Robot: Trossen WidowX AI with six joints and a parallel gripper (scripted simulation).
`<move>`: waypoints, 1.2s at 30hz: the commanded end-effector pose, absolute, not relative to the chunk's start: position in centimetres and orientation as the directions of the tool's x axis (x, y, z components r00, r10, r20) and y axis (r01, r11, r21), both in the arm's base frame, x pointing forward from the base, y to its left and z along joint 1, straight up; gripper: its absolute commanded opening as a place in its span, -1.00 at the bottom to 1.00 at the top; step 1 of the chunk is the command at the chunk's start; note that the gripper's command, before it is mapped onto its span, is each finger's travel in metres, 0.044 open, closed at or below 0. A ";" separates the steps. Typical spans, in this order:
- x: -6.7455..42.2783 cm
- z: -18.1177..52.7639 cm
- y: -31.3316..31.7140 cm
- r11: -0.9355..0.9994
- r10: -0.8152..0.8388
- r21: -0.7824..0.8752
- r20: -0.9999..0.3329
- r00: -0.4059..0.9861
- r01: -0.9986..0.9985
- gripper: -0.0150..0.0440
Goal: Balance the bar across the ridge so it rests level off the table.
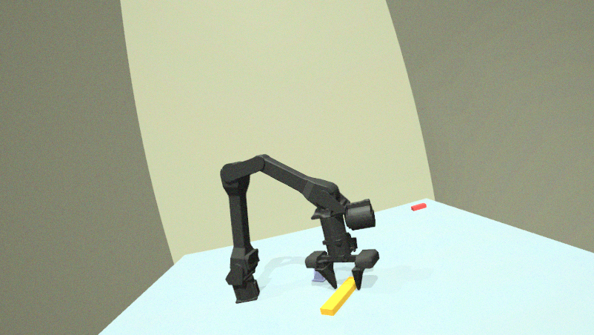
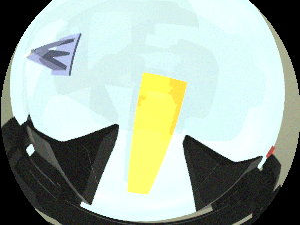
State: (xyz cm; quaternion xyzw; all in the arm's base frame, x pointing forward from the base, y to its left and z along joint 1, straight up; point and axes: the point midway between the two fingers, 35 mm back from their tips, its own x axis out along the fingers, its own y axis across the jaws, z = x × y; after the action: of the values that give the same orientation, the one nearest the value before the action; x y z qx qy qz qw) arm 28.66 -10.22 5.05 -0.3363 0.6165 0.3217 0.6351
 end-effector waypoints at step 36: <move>28.9 7.5 -10.3 0.568 -0.006 -0.028 -1.000 0.030 -0.823 -0.49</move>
State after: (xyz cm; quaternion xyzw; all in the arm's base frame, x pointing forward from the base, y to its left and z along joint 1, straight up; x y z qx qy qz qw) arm 28.73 -10.25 6.43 -0.3345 0.6182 0.3237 0.6334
